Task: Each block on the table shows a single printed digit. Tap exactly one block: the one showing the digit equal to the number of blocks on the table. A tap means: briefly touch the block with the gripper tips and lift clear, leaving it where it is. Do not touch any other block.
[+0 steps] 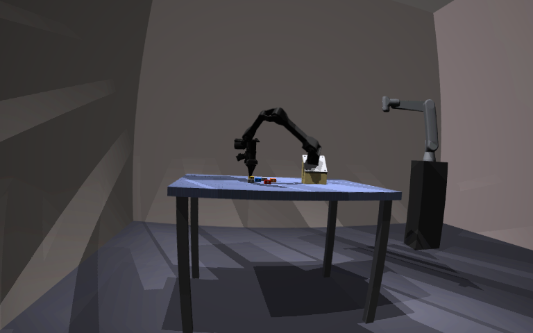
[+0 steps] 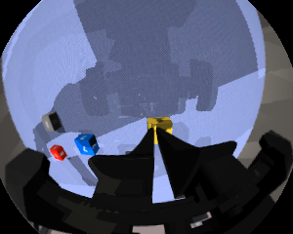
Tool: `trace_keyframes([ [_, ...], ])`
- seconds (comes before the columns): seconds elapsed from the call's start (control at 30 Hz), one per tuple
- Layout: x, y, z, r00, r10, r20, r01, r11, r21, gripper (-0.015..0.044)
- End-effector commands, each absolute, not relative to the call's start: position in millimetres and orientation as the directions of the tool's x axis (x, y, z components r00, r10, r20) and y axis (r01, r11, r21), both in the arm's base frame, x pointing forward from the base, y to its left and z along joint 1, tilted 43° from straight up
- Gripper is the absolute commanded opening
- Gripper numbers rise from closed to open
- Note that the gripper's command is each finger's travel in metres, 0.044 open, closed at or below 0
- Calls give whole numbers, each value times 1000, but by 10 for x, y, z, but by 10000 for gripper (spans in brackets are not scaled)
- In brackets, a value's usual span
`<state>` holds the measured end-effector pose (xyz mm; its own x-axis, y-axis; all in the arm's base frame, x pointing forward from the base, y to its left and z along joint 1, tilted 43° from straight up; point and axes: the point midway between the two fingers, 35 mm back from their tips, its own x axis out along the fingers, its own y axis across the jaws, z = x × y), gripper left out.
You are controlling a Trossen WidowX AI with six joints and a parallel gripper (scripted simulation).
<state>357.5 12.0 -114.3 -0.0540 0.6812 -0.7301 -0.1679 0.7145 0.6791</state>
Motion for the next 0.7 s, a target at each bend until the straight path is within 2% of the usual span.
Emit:
trace_keyframes([
  [0.0, 3594, -47, -974, -49, 680, -732, -169, 717, 677, 20],
  [0.13, 3594, -47, -974, -49, 680, -732, -169, 717, 677, 20],
  [0.37, 3588, 403, -181, -49, 665, -746, -166, 731, 662, 204],
  [0.6, 3265, 956, 693, -46, 660, -750, -166, 735, 657, 387],
  [0.67, 3112, 1100, 918, -46, 662, -748, -165, 734, 659, 400],
])
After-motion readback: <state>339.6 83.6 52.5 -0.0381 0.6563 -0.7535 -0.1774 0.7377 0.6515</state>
